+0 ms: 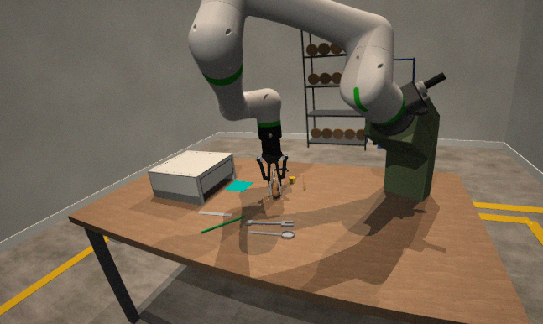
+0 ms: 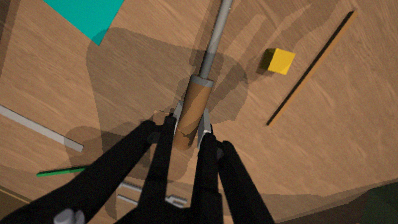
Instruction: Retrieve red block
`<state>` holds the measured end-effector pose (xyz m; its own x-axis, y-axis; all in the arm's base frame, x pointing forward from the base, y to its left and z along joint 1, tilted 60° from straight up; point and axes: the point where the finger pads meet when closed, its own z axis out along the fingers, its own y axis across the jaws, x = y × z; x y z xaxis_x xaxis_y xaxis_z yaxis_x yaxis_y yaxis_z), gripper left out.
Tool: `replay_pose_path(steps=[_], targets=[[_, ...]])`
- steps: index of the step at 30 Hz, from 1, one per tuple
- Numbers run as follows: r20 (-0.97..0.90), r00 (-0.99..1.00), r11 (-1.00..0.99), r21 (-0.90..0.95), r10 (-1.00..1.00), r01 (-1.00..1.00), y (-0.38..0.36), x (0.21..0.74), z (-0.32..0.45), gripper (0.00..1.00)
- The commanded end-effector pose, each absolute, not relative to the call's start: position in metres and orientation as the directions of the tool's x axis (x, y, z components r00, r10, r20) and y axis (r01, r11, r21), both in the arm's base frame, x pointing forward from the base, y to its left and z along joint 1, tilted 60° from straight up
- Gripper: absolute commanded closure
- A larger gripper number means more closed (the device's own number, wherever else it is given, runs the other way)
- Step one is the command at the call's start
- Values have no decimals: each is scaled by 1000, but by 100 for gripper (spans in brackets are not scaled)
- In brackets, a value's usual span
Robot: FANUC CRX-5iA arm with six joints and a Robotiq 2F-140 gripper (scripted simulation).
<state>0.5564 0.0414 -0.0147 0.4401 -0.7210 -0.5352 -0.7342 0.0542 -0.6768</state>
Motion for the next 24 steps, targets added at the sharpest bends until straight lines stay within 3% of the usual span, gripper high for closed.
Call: replay_pose_path(steps=[1, 24], targets=[[-504, 472, 22, -700, -723, -713, 45, 555, -11, 100], [-153, 734, -292, -849, -662, -440, 81, 539, 22, 100]])
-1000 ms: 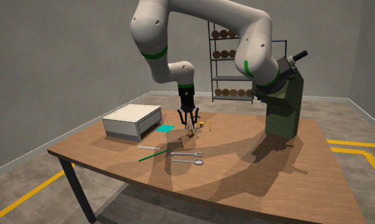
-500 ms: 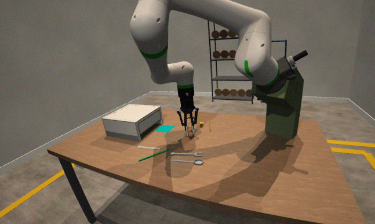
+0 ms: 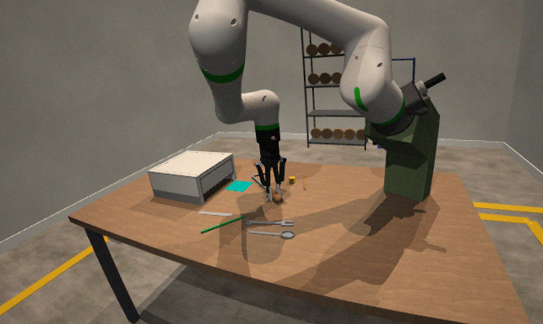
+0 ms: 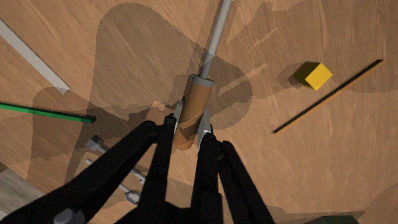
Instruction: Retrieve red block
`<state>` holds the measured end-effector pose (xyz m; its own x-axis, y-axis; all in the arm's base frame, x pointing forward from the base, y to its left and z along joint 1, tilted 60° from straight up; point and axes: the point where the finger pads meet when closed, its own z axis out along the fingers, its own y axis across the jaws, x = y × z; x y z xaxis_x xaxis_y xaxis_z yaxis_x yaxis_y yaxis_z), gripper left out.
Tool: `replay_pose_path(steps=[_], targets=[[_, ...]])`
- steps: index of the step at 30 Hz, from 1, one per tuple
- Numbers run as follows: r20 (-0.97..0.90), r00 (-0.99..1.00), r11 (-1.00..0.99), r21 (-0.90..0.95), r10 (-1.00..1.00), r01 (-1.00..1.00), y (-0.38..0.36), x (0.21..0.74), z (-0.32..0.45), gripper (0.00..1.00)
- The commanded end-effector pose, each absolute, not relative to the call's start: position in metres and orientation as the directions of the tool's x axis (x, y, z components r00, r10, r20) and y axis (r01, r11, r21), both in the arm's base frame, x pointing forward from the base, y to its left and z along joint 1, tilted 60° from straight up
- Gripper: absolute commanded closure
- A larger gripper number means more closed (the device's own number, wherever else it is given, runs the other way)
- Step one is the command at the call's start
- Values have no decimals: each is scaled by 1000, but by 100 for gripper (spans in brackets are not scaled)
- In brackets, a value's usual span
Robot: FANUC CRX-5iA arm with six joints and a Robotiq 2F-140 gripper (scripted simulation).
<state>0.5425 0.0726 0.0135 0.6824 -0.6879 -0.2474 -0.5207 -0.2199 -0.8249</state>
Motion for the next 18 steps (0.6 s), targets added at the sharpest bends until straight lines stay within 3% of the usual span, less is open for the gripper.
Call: replay_pose_path(steps=[1, 18], targets=[[-130, 745, -309, -853, -654, -421, 83, 538, 24, 100], [190, 847, -527, -842, -496, -120, 114, 524, 51, 100]])
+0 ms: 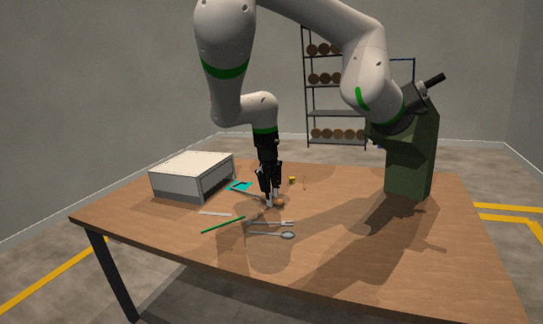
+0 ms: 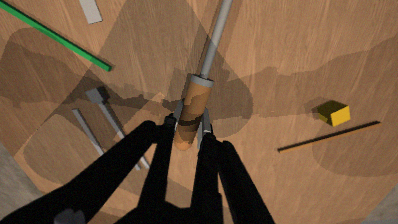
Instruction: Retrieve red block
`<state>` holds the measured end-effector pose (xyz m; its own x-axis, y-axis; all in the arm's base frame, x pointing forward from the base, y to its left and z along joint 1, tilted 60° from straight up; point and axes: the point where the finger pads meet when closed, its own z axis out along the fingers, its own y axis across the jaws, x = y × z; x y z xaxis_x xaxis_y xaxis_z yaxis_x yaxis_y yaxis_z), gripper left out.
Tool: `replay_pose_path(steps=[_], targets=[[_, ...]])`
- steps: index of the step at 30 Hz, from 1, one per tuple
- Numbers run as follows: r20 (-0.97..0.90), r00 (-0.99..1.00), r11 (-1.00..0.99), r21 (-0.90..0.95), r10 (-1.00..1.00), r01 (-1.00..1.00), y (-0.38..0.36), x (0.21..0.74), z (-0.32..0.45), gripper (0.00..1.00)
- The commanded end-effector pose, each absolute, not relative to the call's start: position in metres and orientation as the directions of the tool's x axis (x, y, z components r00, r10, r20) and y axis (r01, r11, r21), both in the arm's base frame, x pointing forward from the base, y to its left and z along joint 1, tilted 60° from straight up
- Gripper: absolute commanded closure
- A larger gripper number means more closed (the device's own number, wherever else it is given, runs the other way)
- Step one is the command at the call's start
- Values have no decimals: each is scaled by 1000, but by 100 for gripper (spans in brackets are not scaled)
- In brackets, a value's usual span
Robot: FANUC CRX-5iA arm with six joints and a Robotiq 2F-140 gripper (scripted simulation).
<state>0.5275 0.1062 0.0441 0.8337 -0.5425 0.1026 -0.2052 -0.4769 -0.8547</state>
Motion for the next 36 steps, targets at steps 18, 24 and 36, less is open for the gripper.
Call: replay_pose_path(steps=[18, 24, 36], targets=[[365, 853, -620, -782, -373, 64, 131, 516, 67, 100], [376, 852, -625, -777, -363, 76, 133, 516, 69, 100], [380, 852, -627, -775, -361, 80, 133, 515, 69, 100]])
